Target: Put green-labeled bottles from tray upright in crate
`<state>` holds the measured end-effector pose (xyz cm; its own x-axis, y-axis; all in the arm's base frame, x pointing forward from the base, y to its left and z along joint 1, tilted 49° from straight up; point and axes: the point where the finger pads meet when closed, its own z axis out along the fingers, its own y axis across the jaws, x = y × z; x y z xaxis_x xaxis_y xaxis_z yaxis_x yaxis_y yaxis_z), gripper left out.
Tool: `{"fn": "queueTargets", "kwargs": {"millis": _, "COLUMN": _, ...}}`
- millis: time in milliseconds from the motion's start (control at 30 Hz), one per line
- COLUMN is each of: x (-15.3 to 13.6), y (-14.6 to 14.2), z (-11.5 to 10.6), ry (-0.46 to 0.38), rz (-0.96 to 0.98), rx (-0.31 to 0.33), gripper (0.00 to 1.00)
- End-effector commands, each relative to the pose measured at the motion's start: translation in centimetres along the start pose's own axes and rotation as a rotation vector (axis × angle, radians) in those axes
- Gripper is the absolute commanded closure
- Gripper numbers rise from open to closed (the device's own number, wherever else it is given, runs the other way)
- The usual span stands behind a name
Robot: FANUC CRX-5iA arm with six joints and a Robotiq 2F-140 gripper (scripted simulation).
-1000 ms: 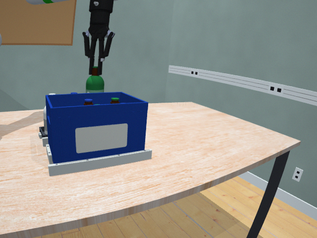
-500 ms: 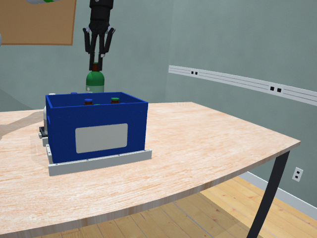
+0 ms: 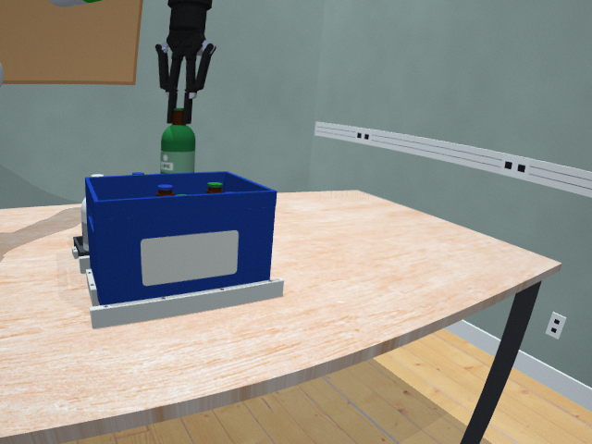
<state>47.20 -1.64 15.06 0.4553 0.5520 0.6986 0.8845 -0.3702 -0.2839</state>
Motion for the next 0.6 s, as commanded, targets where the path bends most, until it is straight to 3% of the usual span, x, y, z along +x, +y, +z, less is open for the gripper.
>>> {"fn": "queueTargets", "kwargs": {"millis": 0, "x": 0.0, "y": 0.0, "z": -0.2, "ry": 0.0, "rz": 0.0, "rx": -0.001, "gripper": 0.9}}
{"fn": "queueTargets", "kwargs": {"millis": 567, "x": 0.0, "y": 0.0, "z": -1.8, "ry": 0.0, "rz": 0.0, "rx": -0.001, "gripper": 0.9}}
